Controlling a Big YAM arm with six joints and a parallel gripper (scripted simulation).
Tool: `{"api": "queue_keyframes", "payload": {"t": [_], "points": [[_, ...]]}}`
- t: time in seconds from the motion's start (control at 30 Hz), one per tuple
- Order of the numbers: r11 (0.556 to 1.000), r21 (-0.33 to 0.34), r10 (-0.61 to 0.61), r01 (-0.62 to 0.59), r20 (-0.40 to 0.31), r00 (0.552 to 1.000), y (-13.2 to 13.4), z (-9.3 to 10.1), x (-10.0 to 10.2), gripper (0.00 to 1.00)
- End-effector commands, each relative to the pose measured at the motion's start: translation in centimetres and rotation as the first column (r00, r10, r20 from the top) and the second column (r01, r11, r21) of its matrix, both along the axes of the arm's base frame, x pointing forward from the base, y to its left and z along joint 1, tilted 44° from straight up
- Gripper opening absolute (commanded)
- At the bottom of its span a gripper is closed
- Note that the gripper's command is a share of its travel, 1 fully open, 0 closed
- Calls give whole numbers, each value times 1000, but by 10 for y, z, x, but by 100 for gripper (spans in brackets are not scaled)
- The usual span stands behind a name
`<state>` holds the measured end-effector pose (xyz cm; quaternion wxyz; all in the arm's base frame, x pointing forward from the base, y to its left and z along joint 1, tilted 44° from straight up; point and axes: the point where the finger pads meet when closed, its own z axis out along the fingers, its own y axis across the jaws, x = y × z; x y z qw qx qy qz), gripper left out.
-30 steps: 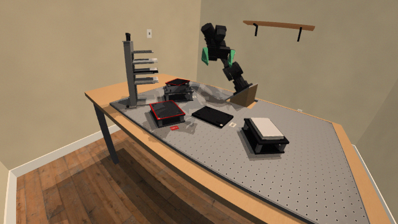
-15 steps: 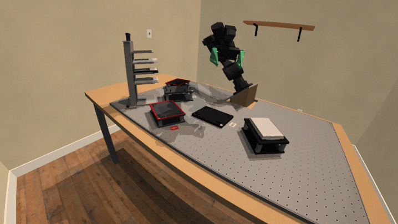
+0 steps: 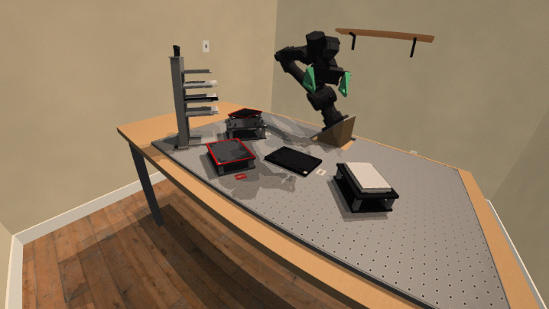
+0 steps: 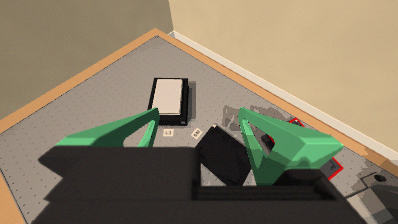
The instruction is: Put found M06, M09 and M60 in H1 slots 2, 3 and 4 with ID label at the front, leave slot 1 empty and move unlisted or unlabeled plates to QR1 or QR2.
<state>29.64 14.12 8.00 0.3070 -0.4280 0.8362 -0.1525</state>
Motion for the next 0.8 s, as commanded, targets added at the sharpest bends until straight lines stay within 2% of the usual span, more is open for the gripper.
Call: {"api": "queue_keyframes", "payload": {"t": [0.0, 0.27, 0.3, 0.37, 0.77], "points": [[999, 33, -4, 4, 7, 1000, 15, -3, -4, 100], [999, 36, -5, 4, 9, 1000, 28, -12, -17, 100], [999, 52, -5, 4, 24, 1000, 38, -1, -11, 100], [999, 38, -5, 4, 10, 1000, 34, -17, -24, 100], [999, 41, -5, 5, 8, 1000, 58, -36, -50, 100]]}}
